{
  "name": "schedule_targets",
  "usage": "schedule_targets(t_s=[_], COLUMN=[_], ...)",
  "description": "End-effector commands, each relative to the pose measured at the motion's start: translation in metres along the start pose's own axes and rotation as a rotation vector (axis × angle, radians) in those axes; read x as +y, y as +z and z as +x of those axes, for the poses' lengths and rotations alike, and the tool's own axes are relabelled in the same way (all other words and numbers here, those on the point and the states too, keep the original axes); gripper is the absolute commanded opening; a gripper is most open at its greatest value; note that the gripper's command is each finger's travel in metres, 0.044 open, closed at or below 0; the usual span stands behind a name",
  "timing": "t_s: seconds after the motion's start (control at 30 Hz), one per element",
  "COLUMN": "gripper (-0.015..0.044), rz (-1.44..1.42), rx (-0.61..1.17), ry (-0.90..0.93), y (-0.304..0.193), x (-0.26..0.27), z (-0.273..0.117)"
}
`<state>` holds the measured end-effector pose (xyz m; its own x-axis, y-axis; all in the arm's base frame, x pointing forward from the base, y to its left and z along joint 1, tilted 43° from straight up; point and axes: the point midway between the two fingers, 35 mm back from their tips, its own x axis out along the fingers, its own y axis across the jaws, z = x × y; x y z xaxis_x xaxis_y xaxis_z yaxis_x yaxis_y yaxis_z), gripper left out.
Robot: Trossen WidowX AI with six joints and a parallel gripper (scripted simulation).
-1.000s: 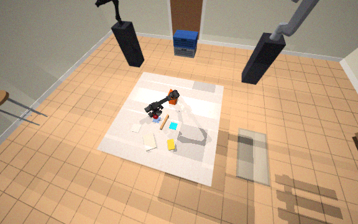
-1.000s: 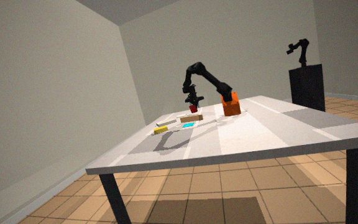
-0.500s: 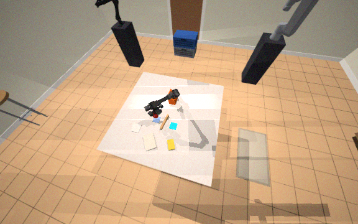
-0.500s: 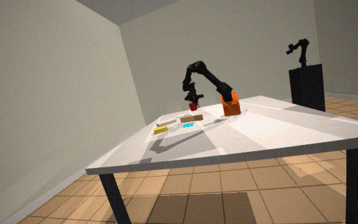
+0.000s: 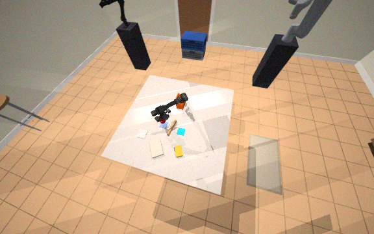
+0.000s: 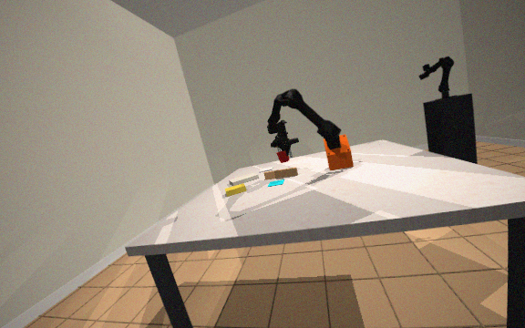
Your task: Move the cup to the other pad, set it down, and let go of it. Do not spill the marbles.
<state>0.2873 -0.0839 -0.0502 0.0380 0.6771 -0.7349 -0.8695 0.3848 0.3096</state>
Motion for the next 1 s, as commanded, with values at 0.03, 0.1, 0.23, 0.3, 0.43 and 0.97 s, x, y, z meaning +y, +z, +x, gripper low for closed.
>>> schedule_targets(t_s=[0.03, 0.1, 0.23, 0.3, 0.43, 0.97], gripper=[0.0, 0.0, 0.0, 0.0, 0.0, 0.0], rz=[0.001, 0.001, -0.001, -0.001, -0.001, -0.002], rx=[0.0, 0.001, 0.002, 0.002, 0.002, 0.001], ry=[-0.001, -0.001, -0.002, -0.002, -0.001, -0.001], y=[0.008, 0.013, 0.022, 0.027, 0.037, 0.079], x=[0.003, 0.004, 0.008, 0.009, 0.012, 0.026], z=[0.0, 0.0, -0.001, -0.001, -0.001, -0.003])
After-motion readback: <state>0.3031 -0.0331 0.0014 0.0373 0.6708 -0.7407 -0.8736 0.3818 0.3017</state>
